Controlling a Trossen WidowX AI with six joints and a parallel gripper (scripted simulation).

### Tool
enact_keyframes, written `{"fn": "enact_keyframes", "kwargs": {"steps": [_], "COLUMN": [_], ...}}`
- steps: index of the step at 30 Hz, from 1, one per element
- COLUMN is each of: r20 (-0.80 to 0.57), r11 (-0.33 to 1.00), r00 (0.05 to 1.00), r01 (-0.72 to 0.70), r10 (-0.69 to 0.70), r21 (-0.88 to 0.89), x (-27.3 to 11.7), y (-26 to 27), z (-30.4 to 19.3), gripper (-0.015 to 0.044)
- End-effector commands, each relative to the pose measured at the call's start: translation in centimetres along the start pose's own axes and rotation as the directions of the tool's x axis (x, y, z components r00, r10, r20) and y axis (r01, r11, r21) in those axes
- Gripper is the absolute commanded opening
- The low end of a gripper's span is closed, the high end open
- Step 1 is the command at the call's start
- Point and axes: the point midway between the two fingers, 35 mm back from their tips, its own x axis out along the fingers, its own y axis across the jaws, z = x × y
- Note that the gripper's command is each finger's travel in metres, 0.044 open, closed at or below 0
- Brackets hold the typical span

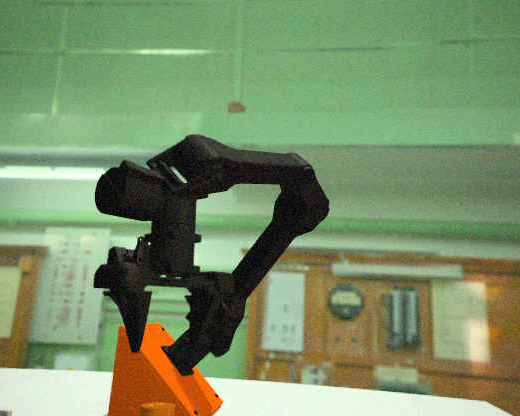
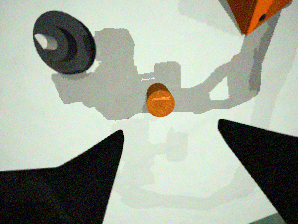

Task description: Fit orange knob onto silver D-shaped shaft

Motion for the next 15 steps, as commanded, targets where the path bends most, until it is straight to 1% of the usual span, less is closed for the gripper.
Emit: {"fn": "enact_keyframes", "kwargs": {"steps": [1, 7, 9, 11, 14, 15], "r20": [0.033, 0.033, 0.033, 0.033, 0.033, 0.033], "r11": [1.000, 1.000, 0.991, 0.946, 0.813, 0.765], "r00": [0.999, 0.999, 0.999, 0.999, 0.999, 0.999], "r01": [-0.019, -0.019, -0.015, -0.008, 0.003, 0.006], "r10": [0.019, 0.019, 0.019, 0.019, 0.019, 0.019], "r21": [0.007, -0.009, -0.134, -0.323, -0.582, -0.644], "x": [-0.33, -0.33, -0.29, -0.25, -0.17, -0.15], "y": [0.13, 0.30, 0.30, 0.30, 0.30, 0.30], "z": [0.03, -0.05, -0.05, -0.05, -0.05, -0.05], "gripper": [0.0440, 0.0440, 0.0440, 0.0440, 0.0440, 0.0440]}}
